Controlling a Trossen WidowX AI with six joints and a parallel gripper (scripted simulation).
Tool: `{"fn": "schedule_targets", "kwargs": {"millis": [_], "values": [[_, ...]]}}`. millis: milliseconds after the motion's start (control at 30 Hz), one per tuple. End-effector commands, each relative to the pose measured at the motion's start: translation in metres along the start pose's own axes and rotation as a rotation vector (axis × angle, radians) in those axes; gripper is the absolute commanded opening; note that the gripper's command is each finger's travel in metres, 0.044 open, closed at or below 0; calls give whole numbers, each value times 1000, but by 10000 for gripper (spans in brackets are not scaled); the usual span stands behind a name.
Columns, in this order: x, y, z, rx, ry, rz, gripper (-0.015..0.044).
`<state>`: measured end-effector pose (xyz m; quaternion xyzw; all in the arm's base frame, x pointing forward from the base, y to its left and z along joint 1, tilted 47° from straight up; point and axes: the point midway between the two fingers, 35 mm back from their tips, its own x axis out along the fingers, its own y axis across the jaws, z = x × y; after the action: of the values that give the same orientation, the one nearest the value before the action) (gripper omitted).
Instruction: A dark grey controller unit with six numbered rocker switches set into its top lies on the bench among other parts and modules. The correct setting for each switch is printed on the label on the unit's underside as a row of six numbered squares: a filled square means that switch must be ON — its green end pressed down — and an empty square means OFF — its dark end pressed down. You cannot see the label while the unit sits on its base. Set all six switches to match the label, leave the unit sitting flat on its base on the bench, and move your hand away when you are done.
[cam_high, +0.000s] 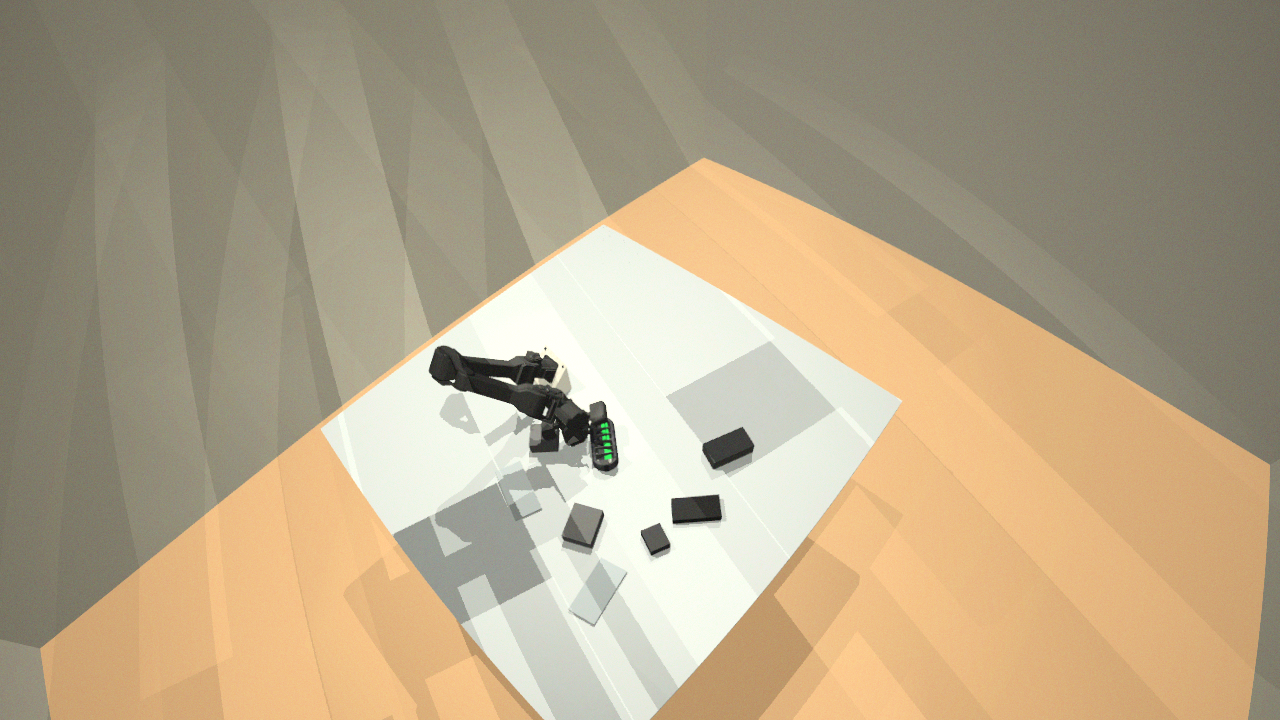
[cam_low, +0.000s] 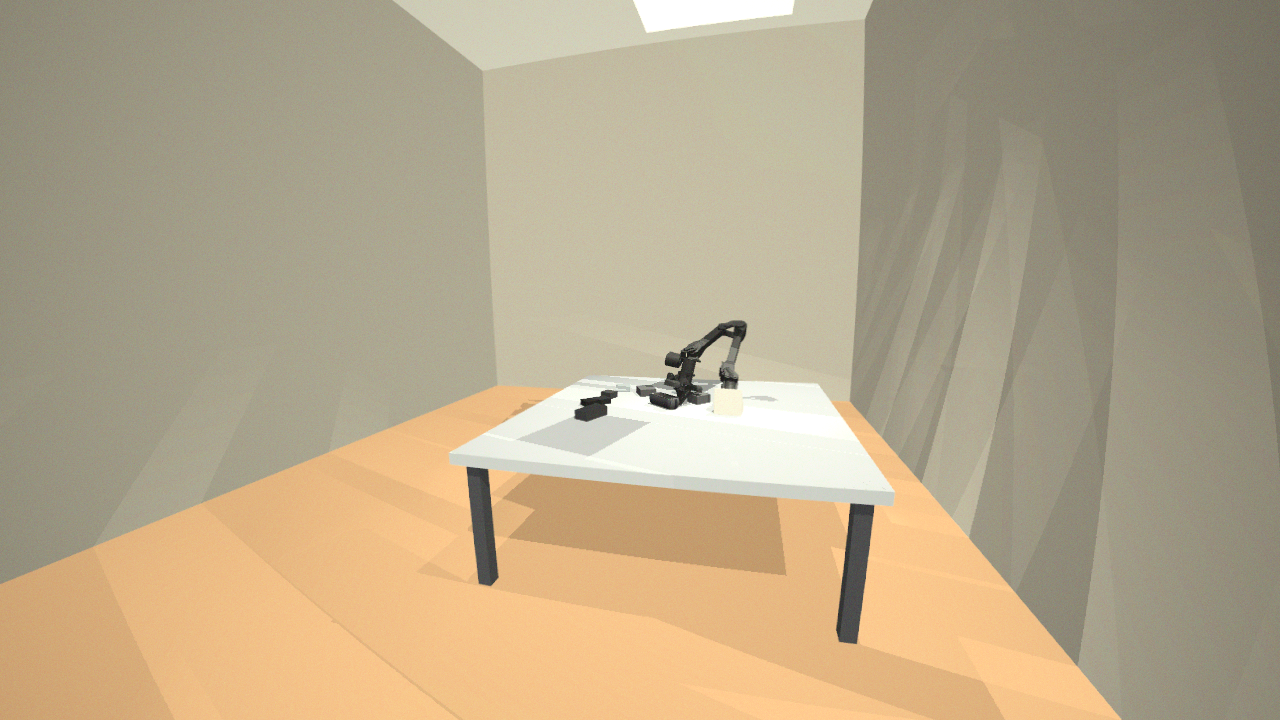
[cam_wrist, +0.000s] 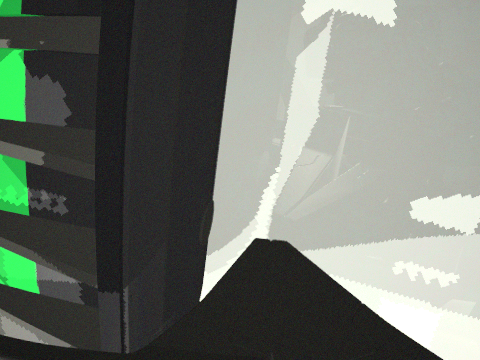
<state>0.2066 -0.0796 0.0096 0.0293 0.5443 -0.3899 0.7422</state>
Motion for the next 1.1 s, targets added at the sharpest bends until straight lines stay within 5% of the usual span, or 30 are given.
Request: {"fn": "schedule_targets", "kwargs": {"millis": [0, 1067], "values": [[2, 2, -1, 2, 4, -2, 0], [8, 25, 0, 3, 4, -1, 0]]}}
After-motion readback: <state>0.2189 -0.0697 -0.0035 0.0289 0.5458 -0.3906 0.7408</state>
